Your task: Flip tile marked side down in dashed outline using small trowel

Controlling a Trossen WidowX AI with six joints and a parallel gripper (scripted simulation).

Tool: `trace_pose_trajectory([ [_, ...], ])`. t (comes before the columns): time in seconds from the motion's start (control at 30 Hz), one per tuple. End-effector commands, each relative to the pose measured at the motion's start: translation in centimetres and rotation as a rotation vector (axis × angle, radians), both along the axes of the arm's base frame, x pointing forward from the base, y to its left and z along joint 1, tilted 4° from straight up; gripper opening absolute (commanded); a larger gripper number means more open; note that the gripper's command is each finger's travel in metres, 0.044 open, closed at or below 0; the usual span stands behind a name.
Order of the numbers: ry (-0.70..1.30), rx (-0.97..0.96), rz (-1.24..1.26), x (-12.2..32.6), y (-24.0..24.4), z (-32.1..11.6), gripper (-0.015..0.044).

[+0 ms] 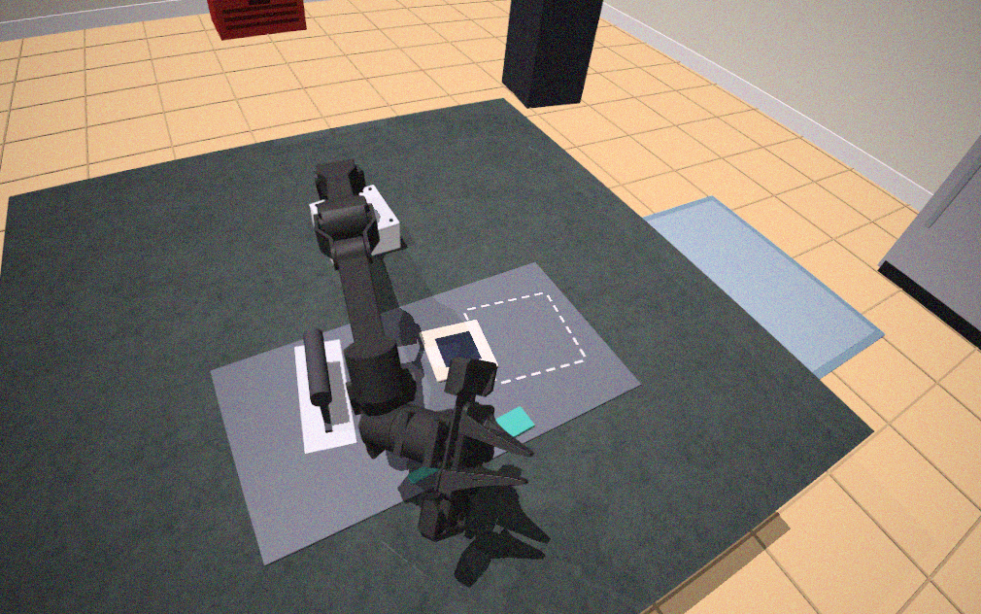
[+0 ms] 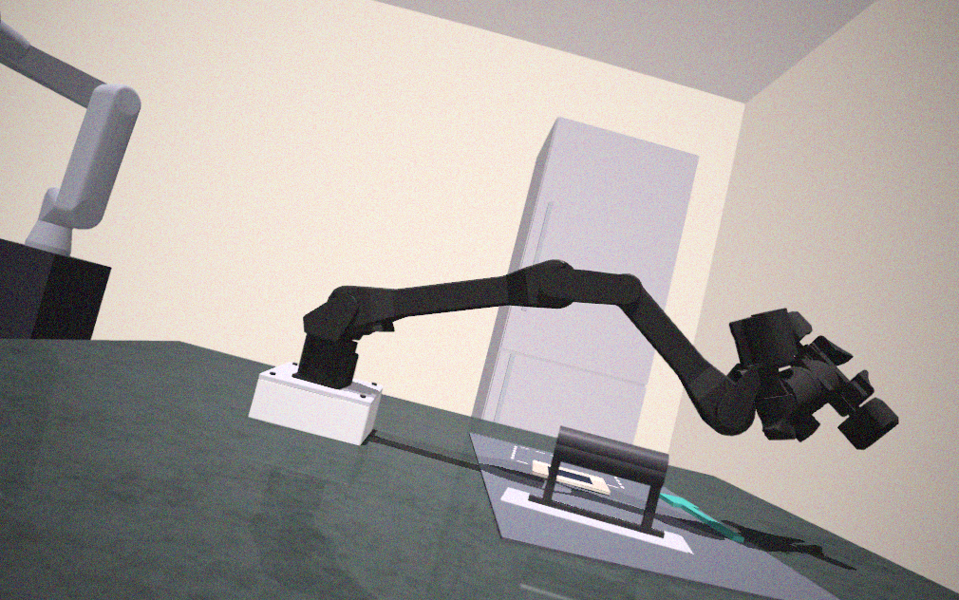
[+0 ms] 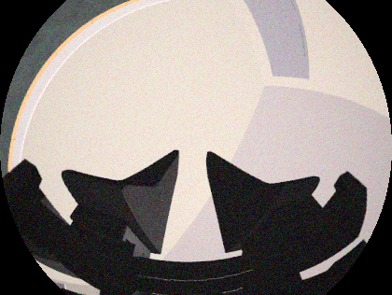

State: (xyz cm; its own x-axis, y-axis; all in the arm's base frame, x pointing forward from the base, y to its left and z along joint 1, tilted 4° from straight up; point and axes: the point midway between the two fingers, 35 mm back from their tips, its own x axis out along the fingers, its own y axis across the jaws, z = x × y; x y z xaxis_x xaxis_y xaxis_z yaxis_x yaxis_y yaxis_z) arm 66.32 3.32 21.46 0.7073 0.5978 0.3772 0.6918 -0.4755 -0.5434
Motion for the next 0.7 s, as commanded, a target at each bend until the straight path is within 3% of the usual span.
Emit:
trace_pose_trajectory([
  [0.0,0.000,0.000,0.000,0.00,0.00,0.02,0.0100],
  [0.2,0.001,0.000,0.000,0.01,0.00,-0.04,0.0100],
  [0.33,0.001,0.000,0.000,0.01,0.00,-0.06,0.0000],
  [0.67,0.002,0.000,0.000,0.02,0.00,-0.10,0.0000],
])
